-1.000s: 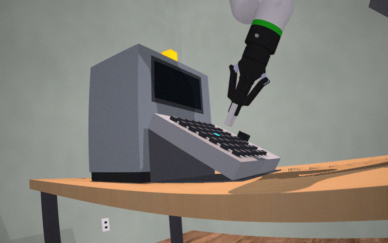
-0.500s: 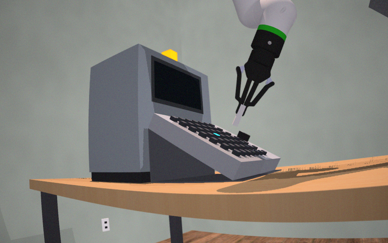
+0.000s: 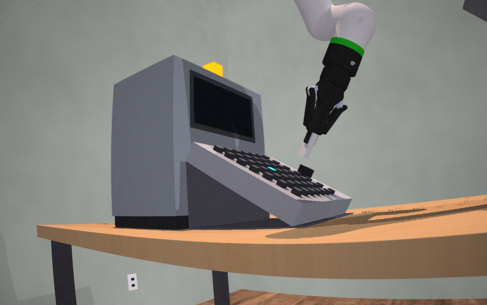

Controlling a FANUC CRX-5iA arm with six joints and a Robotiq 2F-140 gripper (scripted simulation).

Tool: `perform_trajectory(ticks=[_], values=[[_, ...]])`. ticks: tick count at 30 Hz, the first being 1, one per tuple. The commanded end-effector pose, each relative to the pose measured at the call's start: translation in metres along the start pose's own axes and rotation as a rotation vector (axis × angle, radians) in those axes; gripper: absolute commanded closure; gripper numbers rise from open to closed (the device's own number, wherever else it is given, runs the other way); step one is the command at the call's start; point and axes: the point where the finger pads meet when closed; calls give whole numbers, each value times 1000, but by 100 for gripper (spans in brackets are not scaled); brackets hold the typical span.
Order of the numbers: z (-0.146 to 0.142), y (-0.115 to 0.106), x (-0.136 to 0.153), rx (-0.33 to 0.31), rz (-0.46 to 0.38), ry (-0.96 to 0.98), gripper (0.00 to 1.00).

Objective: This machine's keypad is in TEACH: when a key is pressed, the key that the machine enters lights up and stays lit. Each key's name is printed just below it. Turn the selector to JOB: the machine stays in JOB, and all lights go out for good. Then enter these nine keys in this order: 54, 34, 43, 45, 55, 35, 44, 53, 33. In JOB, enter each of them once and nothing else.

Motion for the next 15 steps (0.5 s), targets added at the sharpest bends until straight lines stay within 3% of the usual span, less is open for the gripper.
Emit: perform_trajectory(ticks=[1, 15], values=[[-15, -2, 8, 0, 0, -168, 100], [-51, -7, 28, 0, 0, -565, 100]])
Point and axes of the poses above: the point where the finger pads meet when closed, its own y axis out along the fingers, its own z axis across the jaws, x = y × z, and after that the axes turned 6 degrees about -y, right-handed
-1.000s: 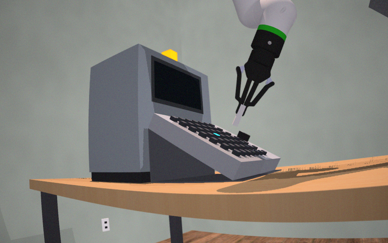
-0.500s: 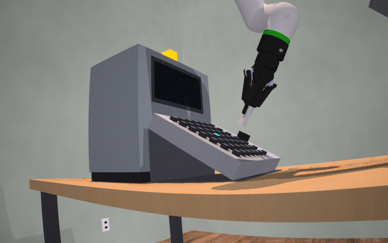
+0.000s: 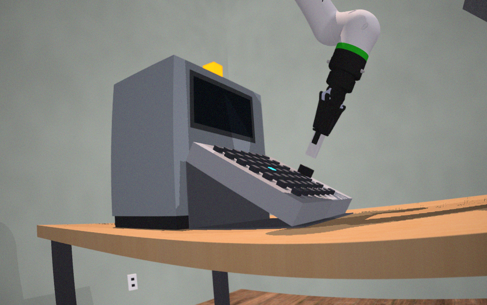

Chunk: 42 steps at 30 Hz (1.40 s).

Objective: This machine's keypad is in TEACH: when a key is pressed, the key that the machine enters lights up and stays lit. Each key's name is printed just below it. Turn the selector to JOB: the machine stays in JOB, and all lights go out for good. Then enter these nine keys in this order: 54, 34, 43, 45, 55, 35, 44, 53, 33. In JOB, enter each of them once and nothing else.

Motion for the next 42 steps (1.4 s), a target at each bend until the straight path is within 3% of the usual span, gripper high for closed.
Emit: perform_trajectory(ticks=[1, 3, 4, 42], values=[[-12, -2, 0, -1, 0, -110, 100], [-12, -2, 0, -1, 0, -114, 100], [-12, -2, 0, -1, 0, -114, 67], [-12, -2, 0, -1, 0, -114, 67]])
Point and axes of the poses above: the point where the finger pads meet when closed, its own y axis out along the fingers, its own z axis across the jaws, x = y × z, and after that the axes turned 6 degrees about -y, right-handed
